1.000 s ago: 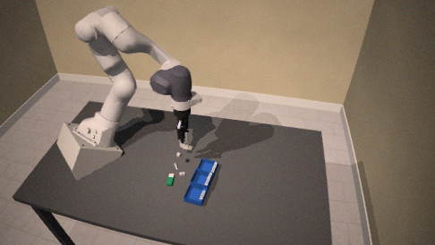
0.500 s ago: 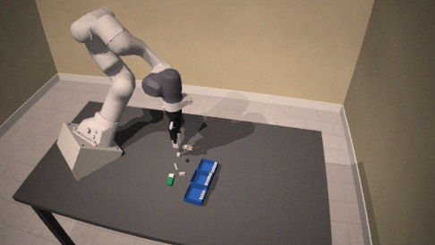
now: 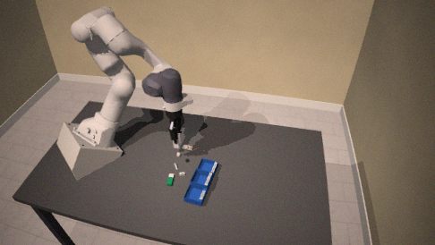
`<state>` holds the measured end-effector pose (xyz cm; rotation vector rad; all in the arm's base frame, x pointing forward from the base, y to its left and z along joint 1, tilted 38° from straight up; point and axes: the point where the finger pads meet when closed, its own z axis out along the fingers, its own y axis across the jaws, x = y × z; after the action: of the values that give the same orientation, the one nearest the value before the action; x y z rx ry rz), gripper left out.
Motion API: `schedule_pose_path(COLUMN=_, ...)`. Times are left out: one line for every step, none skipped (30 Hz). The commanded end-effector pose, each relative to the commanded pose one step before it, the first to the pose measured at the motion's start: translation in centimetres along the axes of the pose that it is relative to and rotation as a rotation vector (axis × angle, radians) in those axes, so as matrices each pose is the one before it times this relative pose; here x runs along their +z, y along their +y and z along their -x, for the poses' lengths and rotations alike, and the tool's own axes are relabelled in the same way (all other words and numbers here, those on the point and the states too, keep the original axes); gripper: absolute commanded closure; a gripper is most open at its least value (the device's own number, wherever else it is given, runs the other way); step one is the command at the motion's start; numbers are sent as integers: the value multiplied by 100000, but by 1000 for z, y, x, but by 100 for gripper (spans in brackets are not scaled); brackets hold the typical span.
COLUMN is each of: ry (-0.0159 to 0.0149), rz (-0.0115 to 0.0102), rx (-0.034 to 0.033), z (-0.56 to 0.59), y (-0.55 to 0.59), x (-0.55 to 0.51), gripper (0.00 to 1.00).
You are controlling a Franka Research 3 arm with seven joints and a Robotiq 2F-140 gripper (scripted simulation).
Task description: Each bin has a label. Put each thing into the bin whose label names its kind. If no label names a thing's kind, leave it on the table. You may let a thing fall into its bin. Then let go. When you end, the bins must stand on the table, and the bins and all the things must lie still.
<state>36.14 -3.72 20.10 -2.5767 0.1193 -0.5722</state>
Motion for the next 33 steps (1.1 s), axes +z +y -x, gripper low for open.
schedule_pose_path(ry=376, rz=78, rx=313, z=-163, y=-24, x=-23, gripper=81)
schedule_pose_path(ry=0, rz=0, rx=0, z=9, y=-5, x=0, gripper=81)
schedule_pose_path(ry=0, rz=0, rx=0, z=9, y=-5, x=0, gripper=81)
schedule_pose_path(ry=0, rz=0, rx=0, z=9, y=-5, x=0, gripper=81)
schedule_pose_path(ry=0, rz=0, rx=0, z=9, y=-5, x=0, gripper=81)
schedule_pose_path(ry=0, rz=0, rx=0, z=9, y=-5, x=0, gripper=81)
schedule_pose_path(ry=0, rz=0, rx=0, z=9, y=-5, x=0, gripper=81)
schedule_pose_path(ry=0, rz=0, rx=0, z=9, y=-5, x=0, gripper=81)
schedule_pose_path(ry=0, rz=0, rx=0, z=9, y=-5, x=0, gripper=81)
schedule_pose_path(ry=0, rz=0, rx=0, z=9, y=-5, x=0, gripper=81)
schedule_pose_path(ry=0, rz=0, rx=0, z=9, y=-4, x=0, gripper=81)
schedule_pose_path(ry=0, rz=0, rx=0, z=8, y=-4, x=0, gripper=81)
schedule_pose_path(ry=0, rz=0, rx=0, z=7, y=-3, x=0, gripper=81)
schedule_pose_path(ry=0, rz=0, rx=0, z=7, y=-2, x=0, gripper=81)
schedule_pose_path(ry=0, rz=0, rx=0, z=0, y=0, x=0, gripper=81)
schedule_pose_path(ry=0, rz=0, rx=0, z=0, y=0, x=0, gripper=81)
schedule_pose_path(ry=0, rz=0, rx=0, z=5, y=1, x=0, gripper=81)
schedule_pose_path(ry=0, rz=0, rx=0, z=5, y=1, x=0, gripper=81)
schedule_pose_path(ry=0, rz=0, rx=0, z=5, y=1, x=0, gripper=81)
schedule_pose_path(ry=0, rz=0, rx=0, z=4, y=2, x=400, gripper=81)
schedule_pose_path(ry=0, rz=0, rx=0, z=6, y=0, x=400, gripper=81)
schedule_pose_path(ry=0, rz=0, rx=0, z=5, y=-1, x=400, gripper=81)
schedule_pose_path(ry=0, rz=0, rx=0, z=-3, y=-1, x=400, gripper=81)
schedule_pose_path(ry=0, rz=0, rx=0, z=-15, y=2, x=400, gripper=81)
schedule_pose_path(ry=0, rz=0, rx=0, z=-29, y=5, x=400, gripper=81)
schedule_pose_path(ry=0, rz=0, rx=0, z=-44, y=9, x=400, gripper=81)
schedule_pose_path(ry=0, rz=0, rx=0, z=-57, y=12, x=400, gripper=81)
schedule_pose_path(ry=0, rz=0, rx=0, z=-68, y=15, x=400, gripper=81)
schedule_pose_path(ry=0, rz=0, rx=0, z=-76, y=17, x=400, gripper=81)
schedule_pose_path(ry=0, rz=0, rx=0, z=-81, y=18, x=400, gripper=81)
schedule_pose_path(ry=0, rz=0, rx=0, z=-84, y=19, x=400, gripper=81)
schedule_pose_path(ry=0, rz=0, rx=0, z=0, y=0, x=0, gripper=81)
schedule_pose_path(ry=0, rz=0, rx=0, z=0, y=0, x=0, gripper=81)
